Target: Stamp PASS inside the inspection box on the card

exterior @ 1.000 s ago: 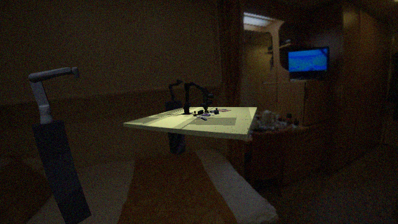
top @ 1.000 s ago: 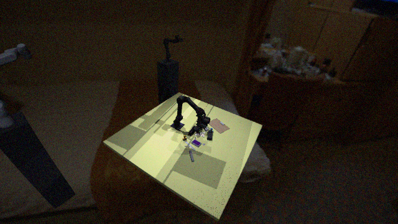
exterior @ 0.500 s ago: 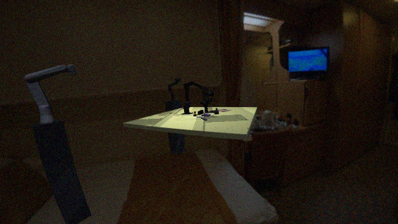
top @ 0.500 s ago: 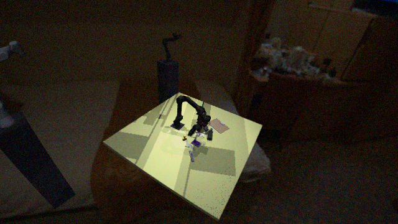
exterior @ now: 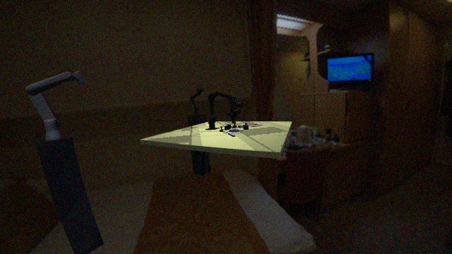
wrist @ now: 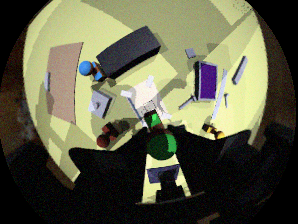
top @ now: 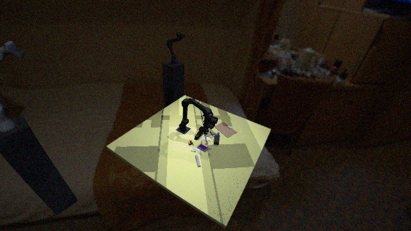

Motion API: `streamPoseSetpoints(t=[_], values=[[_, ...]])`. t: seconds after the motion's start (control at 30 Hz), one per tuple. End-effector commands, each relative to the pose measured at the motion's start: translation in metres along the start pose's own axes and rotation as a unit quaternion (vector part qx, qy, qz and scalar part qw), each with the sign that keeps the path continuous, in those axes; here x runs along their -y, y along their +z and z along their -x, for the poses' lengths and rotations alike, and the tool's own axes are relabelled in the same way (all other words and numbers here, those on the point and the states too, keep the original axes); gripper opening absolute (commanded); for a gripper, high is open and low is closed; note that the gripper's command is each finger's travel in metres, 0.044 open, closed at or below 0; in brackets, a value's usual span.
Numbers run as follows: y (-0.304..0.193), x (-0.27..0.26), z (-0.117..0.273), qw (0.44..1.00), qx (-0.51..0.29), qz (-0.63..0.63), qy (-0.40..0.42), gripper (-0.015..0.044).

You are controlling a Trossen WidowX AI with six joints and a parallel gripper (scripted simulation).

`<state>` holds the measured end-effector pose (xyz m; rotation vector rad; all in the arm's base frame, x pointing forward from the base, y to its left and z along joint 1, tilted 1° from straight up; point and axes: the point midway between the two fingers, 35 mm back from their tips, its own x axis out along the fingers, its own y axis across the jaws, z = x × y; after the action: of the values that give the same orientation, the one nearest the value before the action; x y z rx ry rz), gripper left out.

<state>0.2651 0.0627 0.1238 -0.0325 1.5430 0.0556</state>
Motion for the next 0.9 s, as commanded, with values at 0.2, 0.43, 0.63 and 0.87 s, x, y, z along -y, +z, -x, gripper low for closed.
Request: streamPoseSetpoints(t=[0.2,0.43,0.63,0.87], values=[[-0.002,0.017,0.008,1.000,0.004,0.000,-0.002,0.0000],[-0.009,0.049,0.008,1.000,0.004,0.000,-0.004,0.0000],[-0.018,0.075,0.008,1.000,0.003,0.001,-0.005,0.0000],[-0.032,0.103,0.008,1.000,0.003,0.001,-0.007,0.0000]])
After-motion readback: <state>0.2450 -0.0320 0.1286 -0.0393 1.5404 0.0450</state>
